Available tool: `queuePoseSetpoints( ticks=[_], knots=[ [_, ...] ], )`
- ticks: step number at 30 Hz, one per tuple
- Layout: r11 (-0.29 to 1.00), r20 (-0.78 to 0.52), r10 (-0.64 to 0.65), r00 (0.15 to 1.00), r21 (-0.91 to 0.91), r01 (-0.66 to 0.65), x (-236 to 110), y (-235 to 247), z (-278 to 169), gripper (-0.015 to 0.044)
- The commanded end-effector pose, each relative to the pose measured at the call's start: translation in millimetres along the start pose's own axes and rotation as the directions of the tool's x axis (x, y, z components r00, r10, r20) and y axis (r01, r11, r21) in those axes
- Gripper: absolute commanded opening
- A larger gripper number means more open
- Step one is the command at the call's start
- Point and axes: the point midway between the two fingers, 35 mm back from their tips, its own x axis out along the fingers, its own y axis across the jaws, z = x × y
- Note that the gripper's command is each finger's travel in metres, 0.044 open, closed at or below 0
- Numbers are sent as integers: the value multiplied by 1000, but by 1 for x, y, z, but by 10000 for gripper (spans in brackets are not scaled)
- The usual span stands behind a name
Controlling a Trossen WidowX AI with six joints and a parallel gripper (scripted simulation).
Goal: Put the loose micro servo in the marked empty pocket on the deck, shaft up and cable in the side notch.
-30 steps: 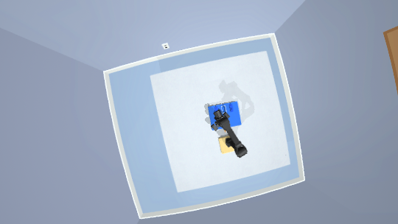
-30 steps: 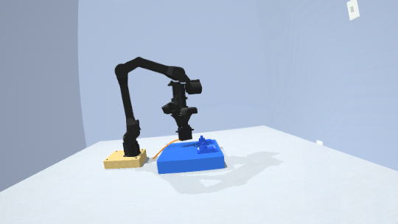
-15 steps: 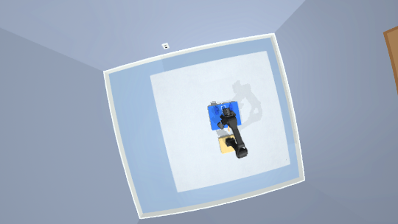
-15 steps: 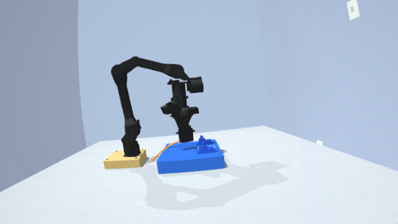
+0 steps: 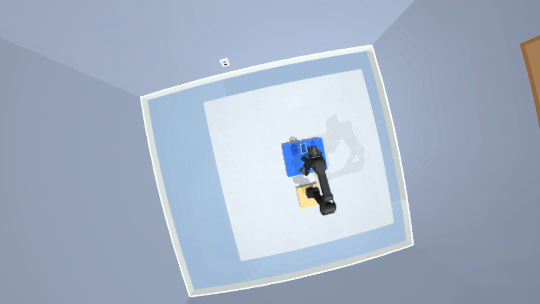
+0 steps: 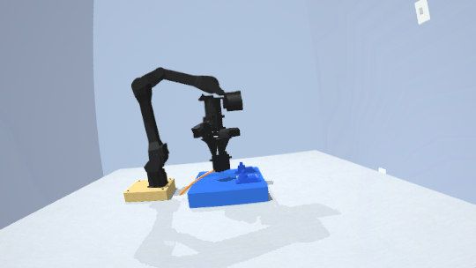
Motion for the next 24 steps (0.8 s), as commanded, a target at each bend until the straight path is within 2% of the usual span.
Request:
queuePoseSetpoints(
  ticks=[1,12,24],
  knots=[
    [994,1,0,1000,-111,1,0,0,1,0],
    [883,1,0,1000,-470,1,0,0,1,0],
    [620,1,0,1000,-785,1,0,0,1,0]
  ],
)
